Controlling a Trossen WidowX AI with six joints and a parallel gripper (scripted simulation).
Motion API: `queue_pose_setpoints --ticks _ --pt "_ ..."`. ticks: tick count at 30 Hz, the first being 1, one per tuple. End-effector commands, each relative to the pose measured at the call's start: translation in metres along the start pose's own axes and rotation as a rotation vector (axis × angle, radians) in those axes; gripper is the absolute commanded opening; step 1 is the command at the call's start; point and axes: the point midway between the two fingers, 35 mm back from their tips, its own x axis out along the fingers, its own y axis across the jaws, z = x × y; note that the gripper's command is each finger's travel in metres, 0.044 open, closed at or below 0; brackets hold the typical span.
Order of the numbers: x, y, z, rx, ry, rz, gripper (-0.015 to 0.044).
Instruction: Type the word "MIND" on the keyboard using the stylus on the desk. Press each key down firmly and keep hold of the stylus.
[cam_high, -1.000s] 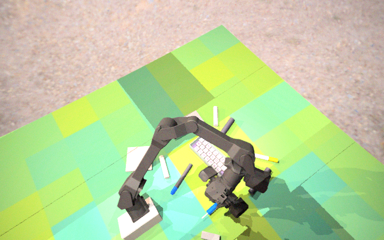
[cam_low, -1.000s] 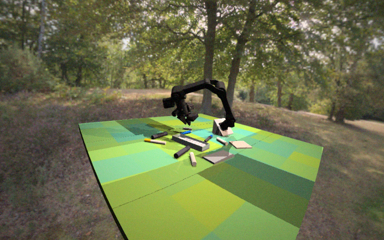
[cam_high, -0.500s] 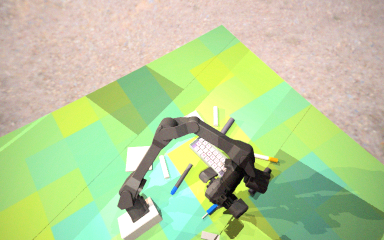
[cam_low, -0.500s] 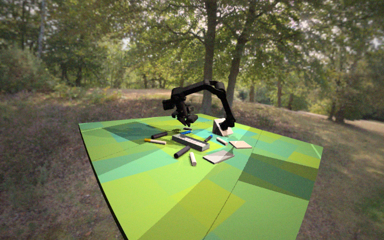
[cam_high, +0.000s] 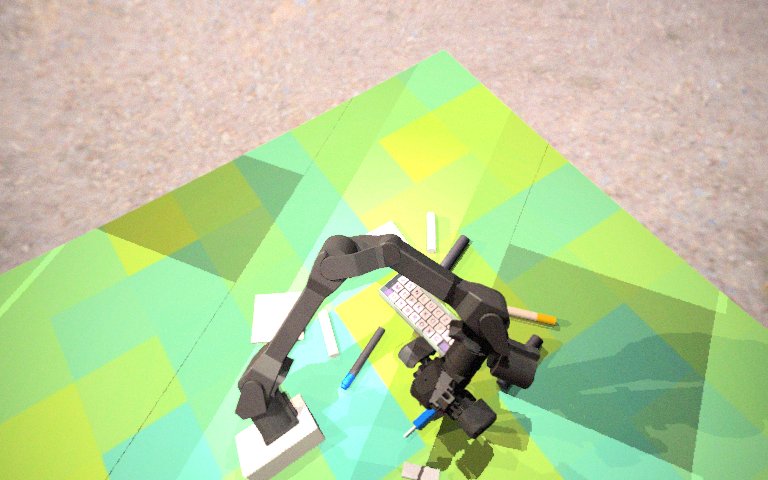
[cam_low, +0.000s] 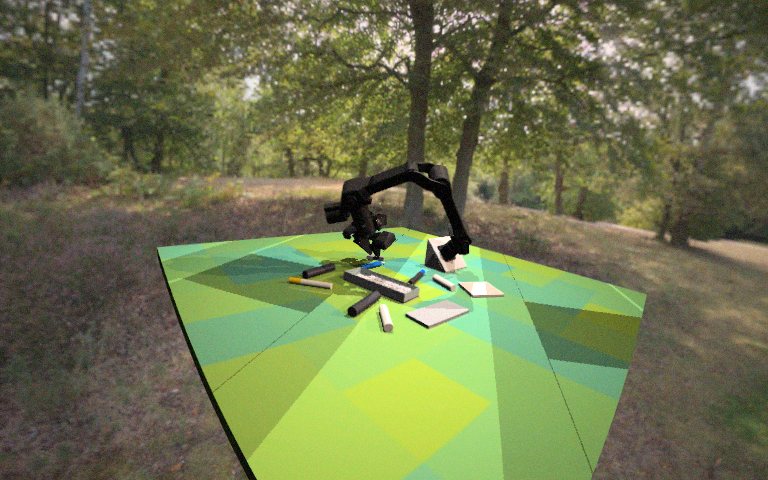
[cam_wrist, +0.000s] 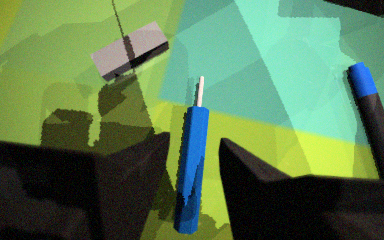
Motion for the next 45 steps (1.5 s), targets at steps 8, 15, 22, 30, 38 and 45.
queue_pose_setpoints --ticks 8,15,22,30,38,45 --pt "0.008 -0.001 -0.003 0.008 0.001 -0.007 0.0150" --pt "0.013 -0.001 -0.005 0.008 0.001 -0.008 0.0150" --pt "0.016 -0.001 -0.008 0.008 0.001 -0.008 0.0150" --pt "0.022 -0.001 -0.011 0.008 0.001 -0.008 0.0150" --pt "0.027 -0.001 -0.014 0.008 0.001 -0.008 0.0150" --pt "0.031 -0.001 -0.016 0.008 0.001 -0.008 0.0150"
